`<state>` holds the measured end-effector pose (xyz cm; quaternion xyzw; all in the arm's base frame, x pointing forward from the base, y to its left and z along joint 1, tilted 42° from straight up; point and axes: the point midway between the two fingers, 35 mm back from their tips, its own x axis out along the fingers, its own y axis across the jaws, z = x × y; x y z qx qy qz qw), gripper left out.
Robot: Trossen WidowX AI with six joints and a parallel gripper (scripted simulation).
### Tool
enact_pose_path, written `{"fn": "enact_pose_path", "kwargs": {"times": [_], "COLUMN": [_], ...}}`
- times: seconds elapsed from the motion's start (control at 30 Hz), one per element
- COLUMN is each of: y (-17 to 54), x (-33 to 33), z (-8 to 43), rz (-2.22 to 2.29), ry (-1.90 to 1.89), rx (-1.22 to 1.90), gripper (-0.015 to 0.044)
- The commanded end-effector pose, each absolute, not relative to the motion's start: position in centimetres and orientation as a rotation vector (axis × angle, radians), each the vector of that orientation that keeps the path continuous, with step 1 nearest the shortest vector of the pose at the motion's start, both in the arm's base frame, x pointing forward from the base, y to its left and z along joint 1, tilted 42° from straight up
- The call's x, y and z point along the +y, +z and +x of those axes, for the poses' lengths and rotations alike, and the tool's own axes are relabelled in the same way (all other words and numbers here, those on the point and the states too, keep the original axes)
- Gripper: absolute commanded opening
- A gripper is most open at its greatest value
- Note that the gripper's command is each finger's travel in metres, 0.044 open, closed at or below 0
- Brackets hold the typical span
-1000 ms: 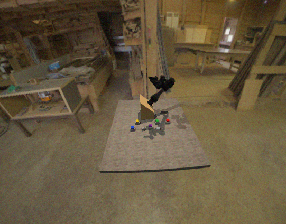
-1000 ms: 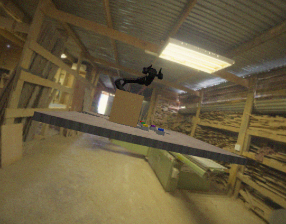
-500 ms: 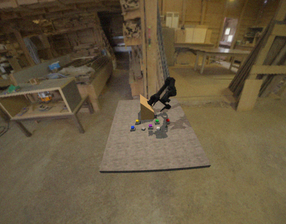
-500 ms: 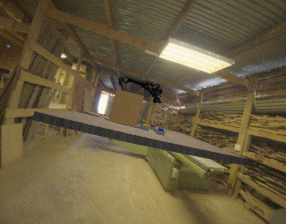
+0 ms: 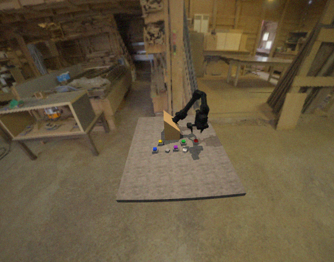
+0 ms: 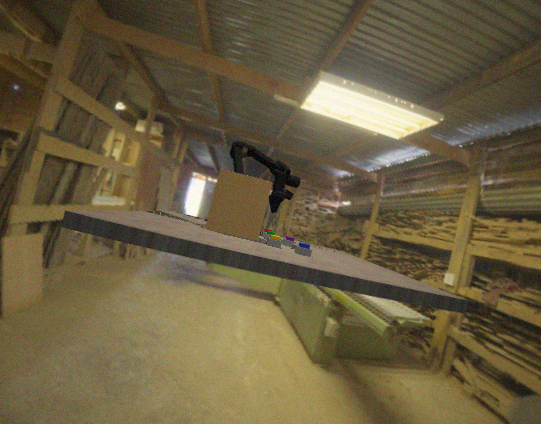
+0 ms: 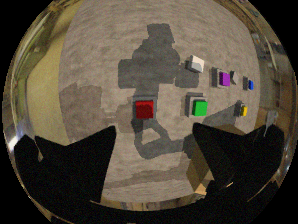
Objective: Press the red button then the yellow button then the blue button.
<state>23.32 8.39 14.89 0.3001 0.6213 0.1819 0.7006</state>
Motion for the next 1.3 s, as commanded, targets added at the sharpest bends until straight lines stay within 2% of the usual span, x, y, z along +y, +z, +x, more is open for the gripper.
{"fn": "enact_pose_path", "kwargs": {"times": [0.0, 0.1, 0.3, 0.57, 0.6, 1.27], "y": [15.0, 15.0, 10.7, 10.5, 10.5, 9.4], "x": [9.1, 9.1, 13.0, 13.2, 13.2, 14.2], "z": [23.0, 23.0, 23.8, 23.7, 23.7, 24.0], "rz": [0.695, 0.695, 0.697, 0.698, 0.698, 0.698], "ry": [0.445, 0.445, 0.447, 0.448, 0.448, 0.448], "rx": [1.413, 1.413, 1.412, 1.411, 1.411, 1.412], "gripper": [0.0400, 0.0400, 0.0242, 0.0032, 0.0020, 0.0020]}}
